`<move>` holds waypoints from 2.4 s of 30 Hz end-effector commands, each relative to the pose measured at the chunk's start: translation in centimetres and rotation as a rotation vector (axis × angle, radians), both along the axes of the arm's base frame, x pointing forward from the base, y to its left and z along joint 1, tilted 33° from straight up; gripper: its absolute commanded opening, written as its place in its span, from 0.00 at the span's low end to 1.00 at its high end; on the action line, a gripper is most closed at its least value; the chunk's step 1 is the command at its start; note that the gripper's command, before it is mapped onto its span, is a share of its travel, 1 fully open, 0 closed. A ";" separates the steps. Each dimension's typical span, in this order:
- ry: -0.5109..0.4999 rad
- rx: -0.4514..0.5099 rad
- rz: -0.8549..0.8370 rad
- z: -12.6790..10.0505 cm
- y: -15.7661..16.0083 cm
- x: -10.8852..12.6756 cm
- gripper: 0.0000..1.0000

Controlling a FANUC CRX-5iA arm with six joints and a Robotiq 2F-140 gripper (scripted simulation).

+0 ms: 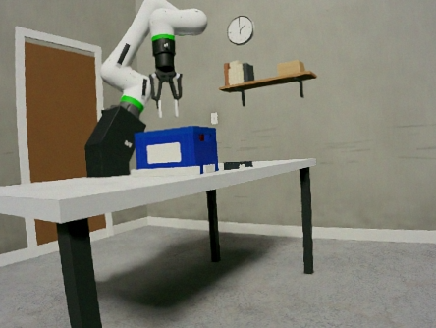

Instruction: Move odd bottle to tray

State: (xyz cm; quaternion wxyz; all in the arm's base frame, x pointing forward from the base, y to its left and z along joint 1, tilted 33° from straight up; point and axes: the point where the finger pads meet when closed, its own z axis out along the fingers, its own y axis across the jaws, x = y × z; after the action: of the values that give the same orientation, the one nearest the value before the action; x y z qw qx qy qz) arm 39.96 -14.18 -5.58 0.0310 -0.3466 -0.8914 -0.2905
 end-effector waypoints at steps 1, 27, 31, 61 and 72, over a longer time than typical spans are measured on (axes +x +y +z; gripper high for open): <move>0.000 -0.002 0.000 0.0 -0.1 0.0 0.44; 0.004 -0.008 0.003 -2.2 1.4 0.4 0.44; 0.004 -0.008 0.003 -2.6 1.7 0.4 0.44; 0.004 -0.008 0.003 -3.5 2.3 0.6 0.44; 0.004 -0.008 0.003 -3.5 2.3 0.6 0.44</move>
State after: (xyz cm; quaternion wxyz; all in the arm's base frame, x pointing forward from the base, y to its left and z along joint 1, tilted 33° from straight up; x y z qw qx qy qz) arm 40.51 -11.82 -9.14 0.0324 -0.3460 -0.8928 -0.2866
